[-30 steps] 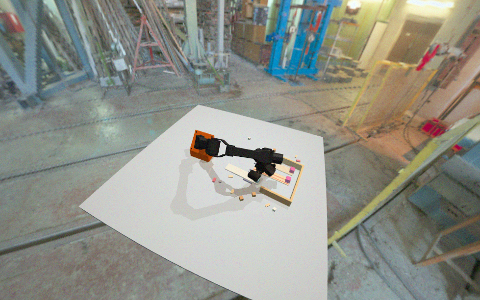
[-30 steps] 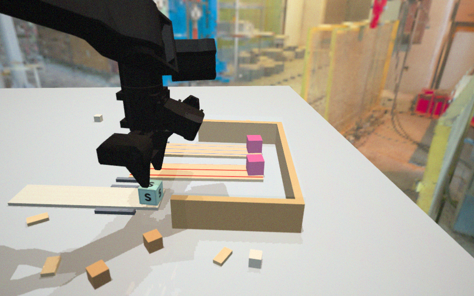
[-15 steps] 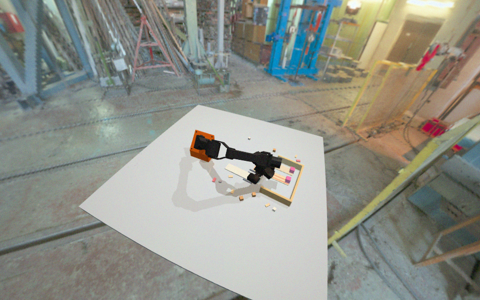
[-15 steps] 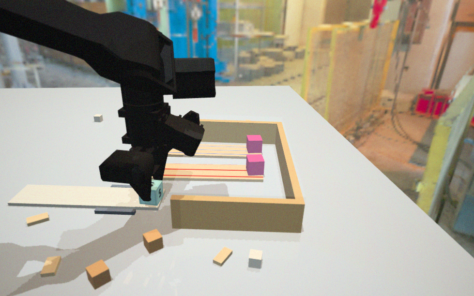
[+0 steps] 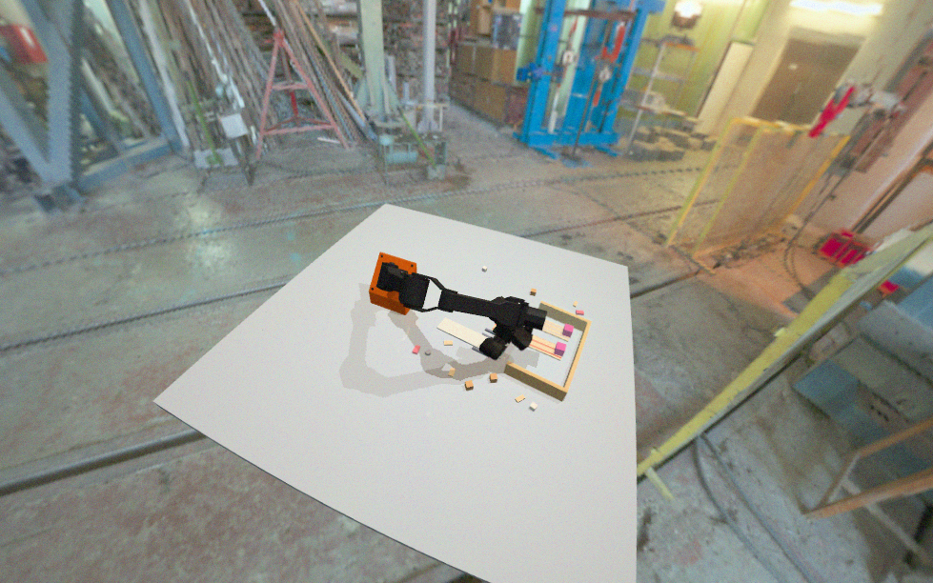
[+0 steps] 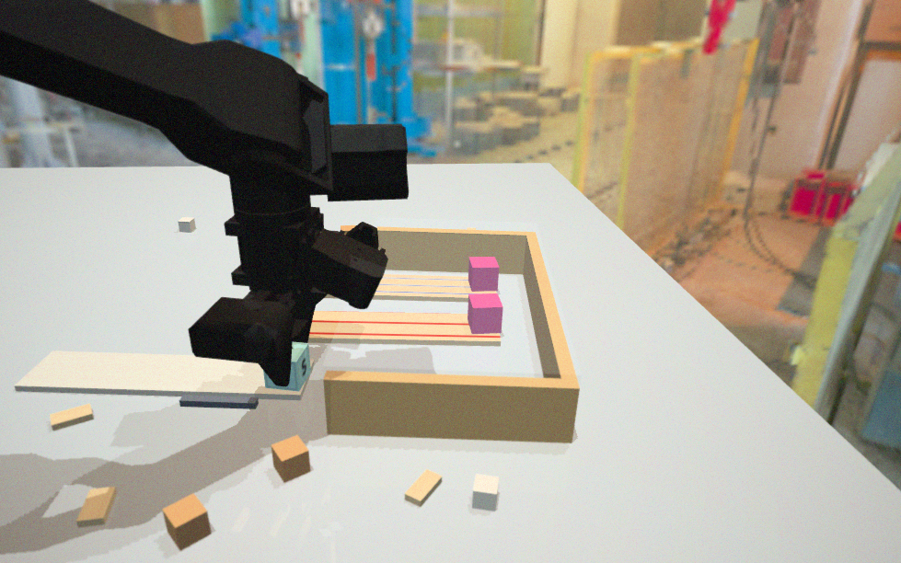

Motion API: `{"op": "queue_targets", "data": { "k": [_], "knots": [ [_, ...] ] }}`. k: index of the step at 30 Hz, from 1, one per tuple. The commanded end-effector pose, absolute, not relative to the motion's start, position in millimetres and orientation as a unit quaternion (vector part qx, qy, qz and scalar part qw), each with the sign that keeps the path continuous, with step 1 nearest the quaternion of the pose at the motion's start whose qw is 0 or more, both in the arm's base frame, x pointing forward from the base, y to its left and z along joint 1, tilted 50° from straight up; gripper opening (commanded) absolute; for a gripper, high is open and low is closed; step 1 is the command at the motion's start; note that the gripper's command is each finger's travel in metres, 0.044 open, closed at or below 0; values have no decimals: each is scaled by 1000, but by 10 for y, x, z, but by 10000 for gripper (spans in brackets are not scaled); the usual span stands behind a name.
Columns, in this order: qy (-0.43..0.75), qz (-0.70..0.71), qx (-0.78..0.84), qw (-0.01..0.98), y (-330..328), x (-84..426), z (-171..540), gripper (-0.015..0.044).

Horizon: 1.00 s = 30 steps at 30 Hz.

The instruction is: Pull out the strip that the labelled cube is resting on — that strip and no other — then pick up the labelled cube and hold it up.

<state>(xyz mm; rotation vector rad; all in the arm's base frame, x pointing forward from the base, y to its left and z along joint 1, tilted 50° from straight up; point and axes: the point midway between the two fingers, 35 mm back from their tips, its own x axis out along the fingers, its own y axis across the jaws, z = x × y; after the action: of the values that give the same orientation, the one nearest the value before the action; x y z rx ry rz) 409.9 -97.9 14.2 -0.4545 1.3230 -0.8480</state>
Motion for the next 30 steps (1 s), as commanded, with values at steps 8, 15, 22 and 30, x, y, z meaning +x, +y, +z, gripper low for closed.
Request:
{"op": "queue_targets", "data": {
  "k": [8,15,22,30],
  "knots": [
    [591,-378,-203,684,-926,4036,166,0],
    [593,-377,-204,682,-700,3720,263,0],
    [593,-377,-207,681,-580,3504,320,0],
    [594,-376,-207,680,-551,3308,289,0]
  ]
}}
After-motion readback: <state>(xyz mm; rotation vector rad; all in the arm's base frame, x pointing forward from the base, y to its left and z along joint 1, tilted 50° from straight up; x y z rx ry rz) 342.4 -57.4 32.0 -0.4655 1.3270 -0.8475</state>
